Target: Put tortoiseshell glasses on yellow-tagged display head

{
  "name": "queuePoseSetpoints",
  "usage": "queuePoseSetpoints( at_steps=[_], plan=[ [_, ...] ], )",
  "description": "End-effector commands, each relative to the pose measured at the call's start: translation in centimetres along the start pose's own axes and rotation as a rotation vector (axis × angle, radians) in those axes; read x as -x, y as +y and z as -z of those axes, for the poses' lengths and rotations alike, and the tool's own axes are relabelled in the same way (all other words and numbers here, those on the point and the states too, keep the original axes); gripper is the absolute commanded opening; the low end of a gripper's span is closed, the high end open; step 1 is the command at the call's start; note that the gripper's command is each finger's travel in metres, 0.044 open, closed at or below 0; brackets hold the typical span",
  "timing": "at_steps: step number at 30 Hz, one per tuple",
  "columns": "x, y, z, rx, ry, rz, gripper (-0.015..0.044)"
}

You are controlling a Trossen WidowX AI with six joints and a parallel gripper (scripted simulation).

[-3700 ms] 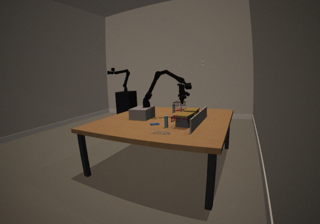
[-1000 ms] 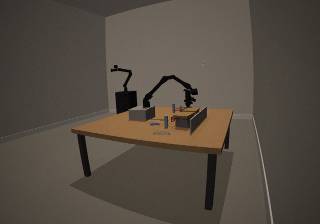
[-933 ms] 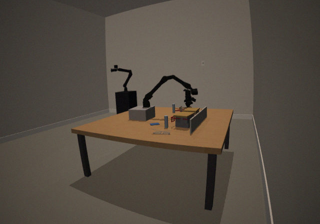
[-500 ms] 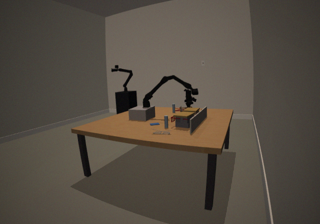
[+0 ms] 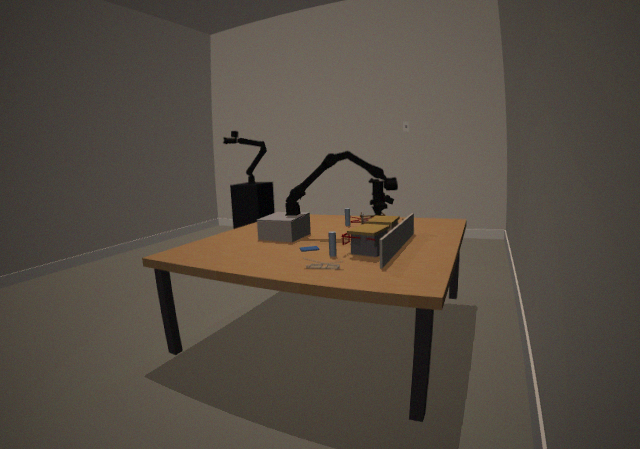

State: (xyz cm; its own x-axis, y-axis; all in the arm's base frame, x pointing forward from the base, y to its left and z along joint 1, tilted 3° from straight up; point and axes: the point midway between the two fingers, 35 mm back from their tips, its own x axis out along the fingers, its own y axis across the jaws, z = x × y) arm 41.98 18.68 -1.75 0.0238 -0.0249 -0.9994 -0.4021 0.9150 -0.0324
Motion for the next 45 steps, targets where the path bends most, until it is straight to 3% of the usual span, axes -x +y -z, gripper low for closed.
queuePoseSetpoints(
  at_steps=[1, 45],
  plan=[
    [-0.11, -0.05, -0.13, 0.005, 0.003, -0.001, 0.0000],
    [-0.09, -0.32, -1.04, 0.005, 0.003, 0.000, 0.0000]
  ],
)
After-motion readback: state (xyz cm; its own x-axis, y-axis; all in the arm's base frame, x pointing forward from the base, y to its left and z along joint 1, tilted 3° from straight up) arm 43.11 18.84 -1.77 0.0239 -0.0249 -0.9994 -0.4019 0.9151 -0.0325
